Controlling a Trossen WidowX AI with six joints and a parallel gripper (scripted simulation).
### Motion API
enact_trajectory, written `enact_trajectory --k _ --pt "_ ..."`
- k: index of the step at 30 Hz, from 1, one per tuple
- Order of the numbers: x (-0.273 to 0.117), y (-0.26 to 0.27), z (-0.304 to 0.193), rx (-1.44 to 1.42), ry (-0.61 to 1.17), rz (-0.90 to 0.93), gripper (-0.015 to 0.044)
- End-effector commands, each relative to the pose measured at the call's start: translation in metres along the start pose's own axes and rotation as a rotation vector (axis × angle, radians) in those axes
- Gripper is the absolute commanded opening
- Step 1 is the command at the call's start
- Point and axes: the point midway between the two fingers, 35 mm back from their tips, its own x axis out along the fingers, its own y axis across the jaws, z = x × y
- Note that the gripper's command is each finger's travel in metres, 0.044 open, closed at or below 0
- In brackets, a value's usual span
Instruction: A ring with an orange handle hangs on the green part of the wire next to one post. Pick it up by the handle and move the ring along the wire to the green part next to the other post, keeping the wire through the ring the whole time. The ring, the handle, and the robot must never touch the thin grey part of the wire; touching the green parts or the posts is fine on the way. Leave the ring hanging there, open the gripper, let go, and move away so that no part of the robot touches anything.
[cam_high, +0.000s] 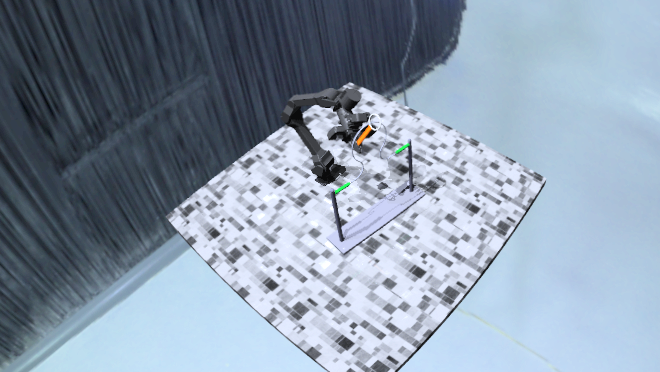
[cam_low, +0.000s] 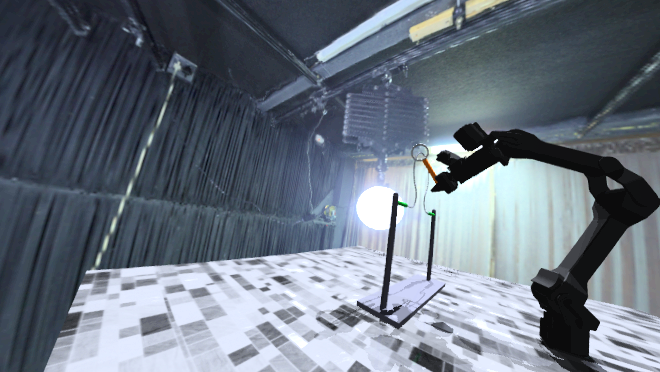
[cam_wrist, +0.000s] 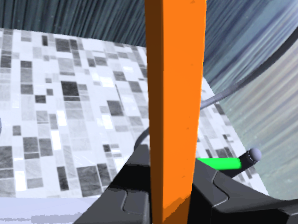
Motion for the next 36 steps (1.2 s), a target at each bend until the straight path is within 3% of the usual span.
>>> enact_trajectory --k 1,36 --pt "0.000 -0.002 0.000 -0.041 -0.006 -0.028 -0.0150" --pt "0.000 -0.020 0.004 -0.406 -0.060 -0.269 -0.0150"
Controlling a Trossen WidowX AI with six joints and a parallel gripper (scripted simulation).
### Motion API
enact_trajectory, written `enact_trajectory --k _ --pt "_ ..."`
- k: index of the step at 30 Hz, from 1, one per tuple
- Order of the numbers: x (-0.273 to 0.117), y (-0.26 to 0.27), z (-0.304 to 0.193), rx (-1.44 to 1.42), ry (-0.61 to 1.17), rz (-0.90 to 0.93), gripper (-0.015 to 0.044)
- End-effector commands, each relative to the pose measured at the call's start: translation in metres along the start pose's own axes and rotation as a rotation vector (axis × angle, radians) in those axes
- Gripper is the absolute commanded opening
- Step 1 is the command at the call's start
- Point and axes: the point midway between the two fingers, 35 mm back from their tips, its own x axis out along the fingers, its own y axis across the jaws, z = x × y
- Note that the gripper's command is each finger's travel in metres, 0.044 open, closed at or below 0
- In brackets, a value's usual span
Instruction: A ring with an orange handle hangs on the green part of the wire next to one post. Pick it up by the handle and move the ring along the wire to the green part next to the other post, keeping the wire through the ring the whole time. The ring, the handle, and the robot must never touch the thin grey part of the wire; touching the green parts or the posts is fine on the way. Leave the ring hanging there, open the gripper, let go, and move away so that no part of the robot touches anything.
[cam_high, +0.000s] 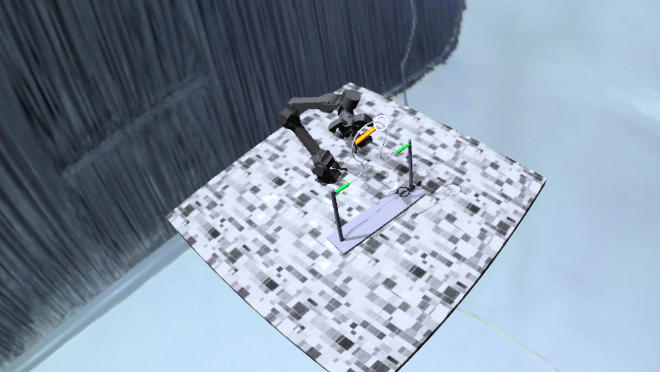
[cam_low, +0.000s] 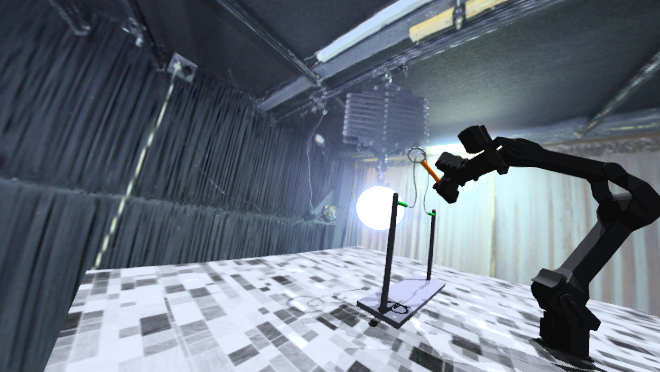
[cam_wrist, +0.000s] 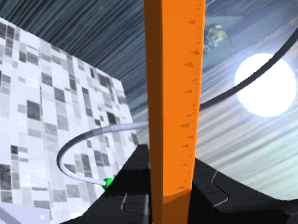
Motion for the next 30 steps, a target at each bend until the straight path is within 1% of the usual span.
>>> enact_trajectory --k 1,30 --pt "0.000 -0.002 -0.001 -0.041 -0.004 -0.029 -0.0150" --pt "0.000 -0.017 0.002 -0.343 -0.045 -0.224 -0.0150"
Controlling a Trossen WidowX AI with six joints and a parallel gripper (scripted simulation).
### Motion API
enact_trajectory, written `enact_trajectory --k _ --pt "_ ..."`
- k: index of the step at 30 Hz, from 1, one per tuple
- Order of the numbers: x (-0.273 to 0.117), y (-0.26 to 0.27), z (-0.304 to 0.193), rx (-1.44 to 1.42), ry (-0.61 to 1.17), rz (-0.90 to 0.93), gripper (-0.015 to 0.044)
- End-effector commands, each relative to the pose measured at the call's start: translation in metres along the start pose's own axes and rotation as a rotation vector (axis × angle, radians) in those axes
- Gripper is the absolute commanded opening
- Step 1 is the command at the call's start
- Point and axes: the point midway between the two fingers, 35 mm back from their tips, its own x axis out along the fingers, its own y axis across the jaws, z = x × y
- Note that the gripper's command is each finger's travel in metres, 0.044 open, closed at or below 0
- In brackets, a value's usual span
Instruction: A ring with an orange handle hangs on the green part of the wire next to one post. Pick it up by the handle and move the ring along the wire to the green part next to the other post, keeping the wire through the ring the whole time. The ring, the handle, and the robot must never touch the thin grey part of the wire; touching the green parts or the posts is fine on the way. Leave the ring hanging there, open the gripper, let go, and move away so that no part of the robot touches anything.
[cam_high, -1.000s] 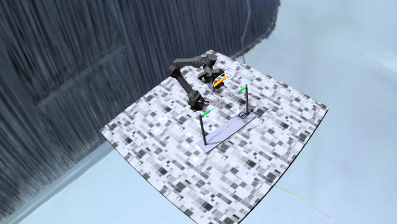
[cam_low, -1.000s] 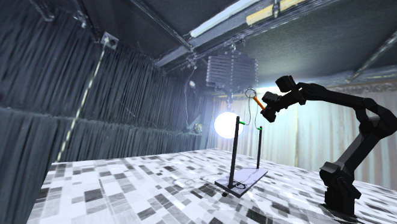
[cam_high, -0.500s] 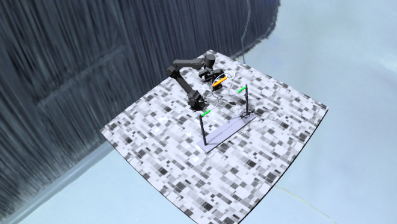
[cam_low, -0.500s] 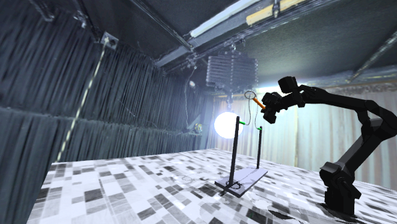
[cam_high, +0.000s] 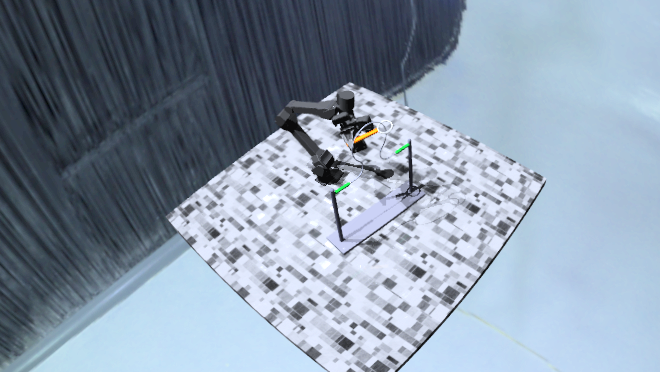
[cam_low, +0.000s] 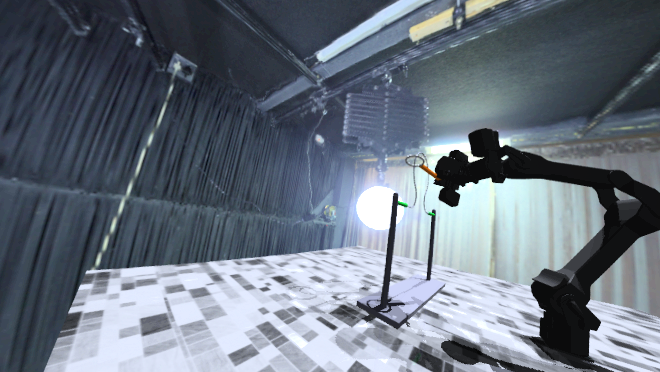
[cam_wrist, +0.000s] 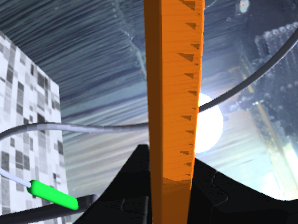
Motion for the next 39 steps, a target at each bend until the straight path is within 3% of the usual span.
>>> enact_trajectory --k 1,39 --pt "0.000 -0.002 -0.001 -0.041 -0.001 -0.028 -0.0150" --pt "-0.001 -0.021 0.004 -0.448 -0.051 -0.288 -0.0150"
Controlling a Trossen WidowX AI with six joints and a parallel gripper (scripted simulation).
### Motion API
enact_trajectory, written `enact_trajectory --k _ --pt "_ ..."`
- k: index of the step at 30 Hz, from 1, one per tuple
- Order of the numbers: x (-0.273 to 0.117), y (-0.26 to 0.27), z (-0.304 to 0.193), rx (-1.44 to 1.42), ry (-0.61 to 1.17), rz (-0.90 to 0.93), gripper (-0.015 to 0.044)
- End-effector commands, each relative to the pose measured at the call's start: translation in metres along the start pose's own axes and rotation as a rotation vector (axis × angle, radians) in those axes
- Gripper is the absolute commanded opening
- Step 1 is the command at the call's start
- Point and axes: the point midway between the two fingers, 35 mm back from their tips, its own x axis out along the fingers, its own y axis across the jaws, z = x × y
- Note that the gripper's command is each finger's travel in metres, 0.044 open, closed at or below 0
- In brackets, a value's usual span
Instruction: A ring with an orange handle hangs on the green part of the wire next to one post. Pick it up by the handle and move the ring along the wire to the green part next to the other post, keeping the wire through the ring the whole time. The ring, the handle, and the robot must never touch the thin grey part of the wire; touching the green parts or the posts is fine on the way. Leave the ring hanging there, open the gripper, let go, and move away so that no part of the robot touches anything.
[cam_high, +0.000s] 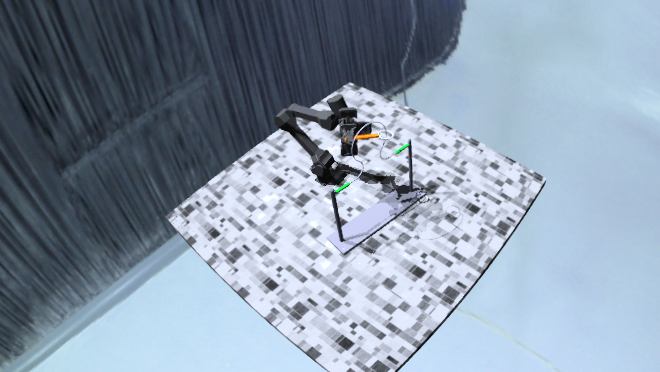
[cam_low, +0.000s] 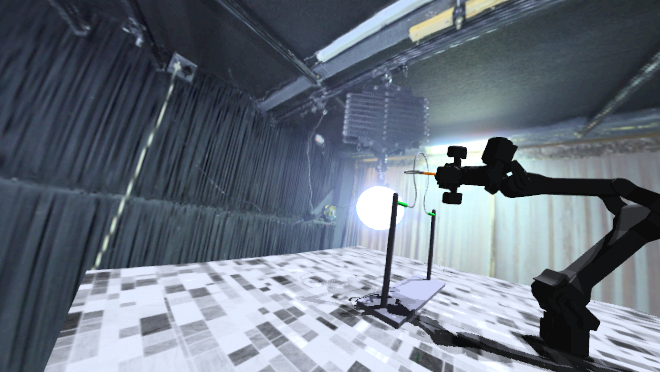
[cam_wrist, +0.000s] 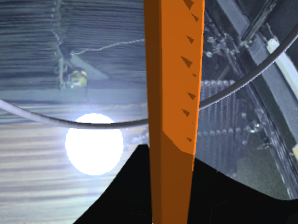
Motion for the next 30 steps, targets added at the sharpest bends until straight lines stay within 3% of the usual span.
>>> enact_trajectory --k 1,30 --pt "0.000 -0.002 0.000 -0.042 -0.007 -0.027 -0.0150" --pt "0.000 -0.014 0.003 -0.343 -0.041 -0.221 -0.0150"
